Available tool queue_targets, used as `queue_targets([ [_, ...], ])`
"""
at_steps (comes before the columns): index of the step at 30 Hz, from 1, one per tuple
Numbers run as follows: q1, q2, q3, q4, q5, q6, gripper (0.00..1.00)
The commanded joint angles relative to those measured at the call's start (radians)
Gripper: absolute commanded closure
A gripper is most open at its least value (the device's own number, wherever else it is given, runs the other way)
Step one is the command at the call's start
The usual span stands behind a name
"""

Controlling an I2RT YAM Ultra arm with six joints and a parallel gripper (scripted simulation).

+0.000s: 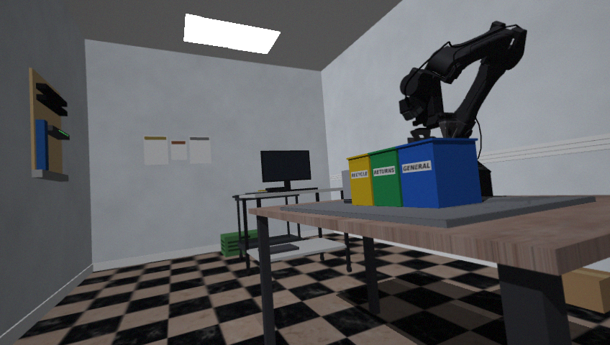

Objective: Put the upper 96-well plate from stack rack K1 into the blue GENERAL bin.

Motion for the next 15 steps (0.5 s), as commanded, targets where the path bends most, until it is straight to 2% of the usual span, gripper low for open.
queue_targets([
  [1, -0.01, -0.013, -0.003, 0.007, 0.001, 0.001, 0.18],
  [6, -0.023, -0.03, -0.019, -0.013, 0.003, -0.01, 0.18],
  [8, -0.03, -0.033, 0.029, -0.028, 0.0, -0.019, 0.18],
  [15, -0.049, -0.035, 0.05, -0.068, -0.008, -0.045, 0.18],
])
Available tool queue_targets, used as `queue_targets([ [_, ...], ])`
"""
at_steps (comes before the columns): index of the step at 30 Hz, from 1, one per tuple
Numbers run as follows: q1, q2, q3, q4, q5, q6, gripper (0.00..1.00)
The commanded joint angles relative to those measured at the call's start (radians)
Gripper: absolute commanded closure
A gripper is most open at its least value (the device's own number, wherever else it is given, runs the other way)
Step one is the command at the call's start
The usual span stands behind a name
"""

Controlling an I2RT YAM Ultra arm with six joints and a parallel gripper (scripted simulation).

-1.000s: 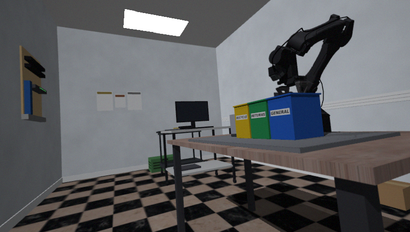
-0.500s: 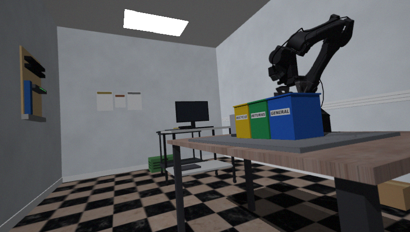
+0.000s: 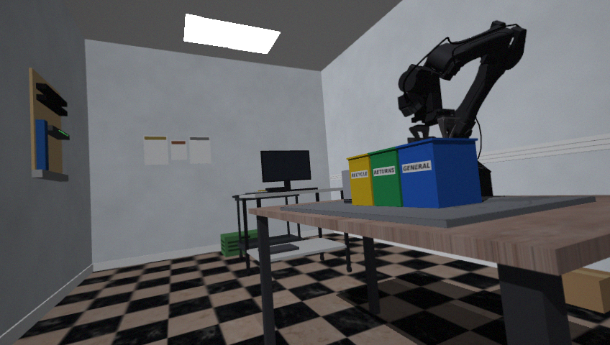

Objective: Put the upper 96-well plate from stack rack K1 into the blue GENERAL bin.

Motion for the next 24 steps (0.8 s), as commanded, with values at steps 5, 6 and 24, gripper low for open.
queue_targets([
  [5, -0.04, -0.017, 0.054, -0.074, -0.008, -0.045, 0.18],
  [6, -0.044, -0.016, 0.059, -0.083, -0.009, -0.051, 0.18],
  [24, -0.107, 0.012, 0.144, -0.221, -0.012, -0.138, 0.18],
])
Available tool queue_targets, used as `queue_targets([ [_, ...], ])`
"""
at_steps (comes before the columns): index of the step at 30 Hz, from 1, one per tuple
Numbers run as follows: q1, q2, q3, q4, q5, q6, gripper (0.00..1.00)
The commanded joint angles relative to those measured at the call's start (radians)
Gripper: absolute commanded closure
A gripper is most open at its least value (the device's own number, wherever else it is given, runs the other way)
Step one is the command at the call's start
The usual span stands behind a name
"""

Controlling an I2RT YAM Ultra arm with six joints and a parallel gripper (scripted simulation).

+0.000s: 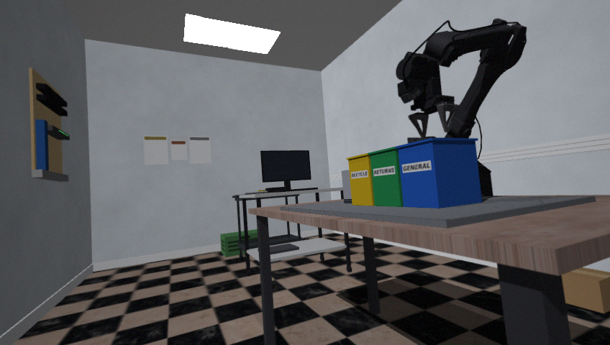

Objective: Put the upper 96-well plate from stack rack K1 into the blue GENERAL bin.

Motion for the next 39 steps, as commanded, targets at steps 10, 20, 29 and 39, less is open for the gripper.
queue_targets([
  [10, -0.058, 0.023, 0.082, -0.115, -0.008, -0.072, 0.18],
  [20, -0.052, 0.009, 0.071, -0.116, -0.003, -0.074, 0.18],
  [29, -0.052, 0.009, 0.071, -0.116, -0.003, -0.074, 0.18],
  [39, -0.131, 0.039, -0.02, -0.094, 0.009, -0.178, 0.18],
])
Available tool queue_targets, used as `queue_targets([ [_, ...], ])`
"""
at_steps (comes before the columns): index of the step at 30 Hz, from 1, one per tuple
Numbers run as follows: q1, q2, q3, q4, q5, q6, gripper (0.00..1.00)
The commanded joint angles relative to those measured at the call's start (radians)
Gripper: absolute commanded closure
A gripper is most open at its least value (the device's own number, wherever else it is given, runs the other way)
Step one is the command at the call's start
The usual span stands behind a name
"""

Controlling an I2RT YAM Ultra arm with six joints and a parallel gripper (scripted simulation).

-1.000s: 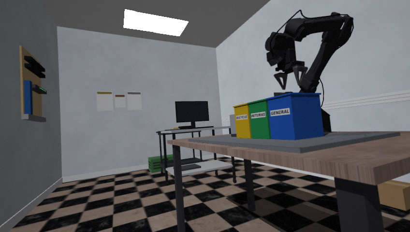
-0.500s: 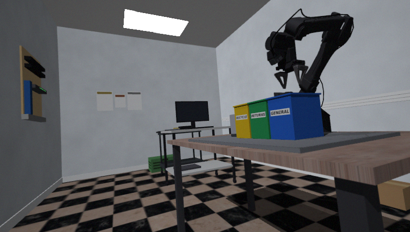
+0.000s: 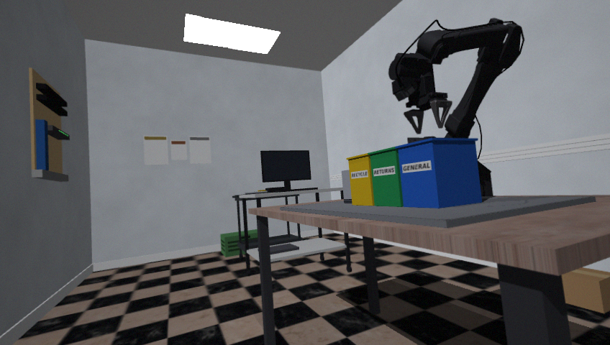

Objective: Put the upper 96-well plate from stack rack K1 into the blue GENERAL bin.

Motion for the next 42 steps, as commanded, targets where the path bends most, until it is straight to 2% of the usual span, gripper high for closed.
queue_targets([
  [1, -0.041, 0.019, -0.032, 0.018, 0.012, -0.059, 0.18],
  [20, -0.176, 0.081, -0.125, 0.044, 0.034, -0.244, 0.18],
  [22, -0.176, 0.081, -0.125, 0.044, 0.034, -0.244, 0.18],
  [23, -0.185, 0.088, -0.099, 0.047, 0.031, -0.256, 0.18],
  [25, -0.2, 0.097, -0.136, 0.05, 0.039, -0.276, 0.18],
  [31, -0.246, 0.129, -0.156, 0.061, 0.051, -0.337, 0.18],
  [33, -0.247, 0.132, -0.13, 0.062, 0.052, -0.339, 0.18],
  [42, -0.237, 0.116, -0.133, 0.049, 0.043, -0.332, 0.18],
])
